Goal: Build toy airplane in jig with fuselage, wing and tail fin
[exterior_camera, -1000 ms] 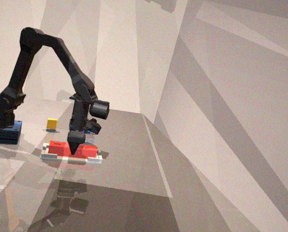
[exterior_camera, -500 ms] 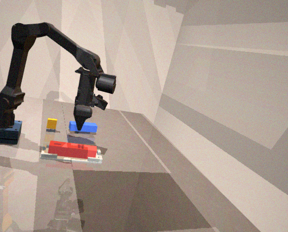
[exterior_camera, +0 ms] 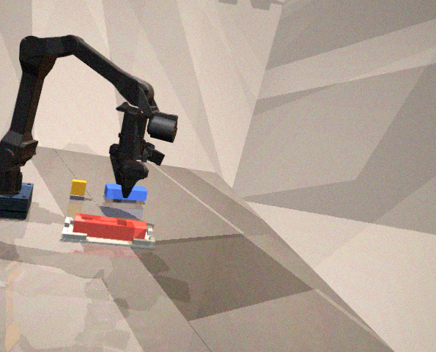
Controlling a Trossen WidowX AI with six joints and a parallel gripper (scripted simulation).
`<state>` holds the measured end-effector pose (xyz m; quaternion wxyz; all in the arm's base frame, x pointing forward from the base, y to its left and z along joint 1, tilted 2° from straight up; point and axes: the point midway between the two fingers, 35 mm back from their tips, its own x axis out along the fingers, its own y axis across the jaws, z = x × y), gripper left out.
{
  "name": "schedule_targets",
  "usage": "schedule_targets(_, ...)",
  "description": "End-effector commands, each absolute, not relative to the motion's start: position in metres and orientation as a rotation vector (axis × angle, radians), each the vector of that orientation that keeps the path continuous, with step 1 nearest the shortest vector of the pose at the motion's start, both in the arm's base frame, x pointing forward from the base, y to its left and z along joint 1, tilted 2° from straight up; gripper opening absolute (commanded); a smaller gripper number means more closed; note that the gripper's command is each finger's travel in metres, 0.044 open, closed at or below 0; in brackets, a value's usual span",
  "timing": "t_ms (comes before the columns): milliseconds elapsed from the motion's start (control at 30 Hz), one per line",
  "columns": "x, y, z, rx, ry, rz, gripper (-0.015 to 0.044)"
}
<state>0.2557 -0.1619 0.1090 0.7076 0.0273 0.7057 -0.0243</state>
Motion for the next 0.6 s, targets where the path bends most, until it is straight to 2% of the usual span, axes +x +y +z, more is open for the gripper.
schedule_targets(0, 0.285, -0.126, 0.105, 0.054, 1.571, -0.033, 0.0440)
schedule_targets(267, 0.338, -0.016, 0.100, 0.060, 1.569, -0.027, 0.0440)
schedule_targets(467, 0.352, 0.068, 0.098, 0.063, 1.564, -0.026, 0.0440)
schedule_targets(567, 0.352, 0.079, 0.098, 0.064, 1.563, -0.026, 0.0440)
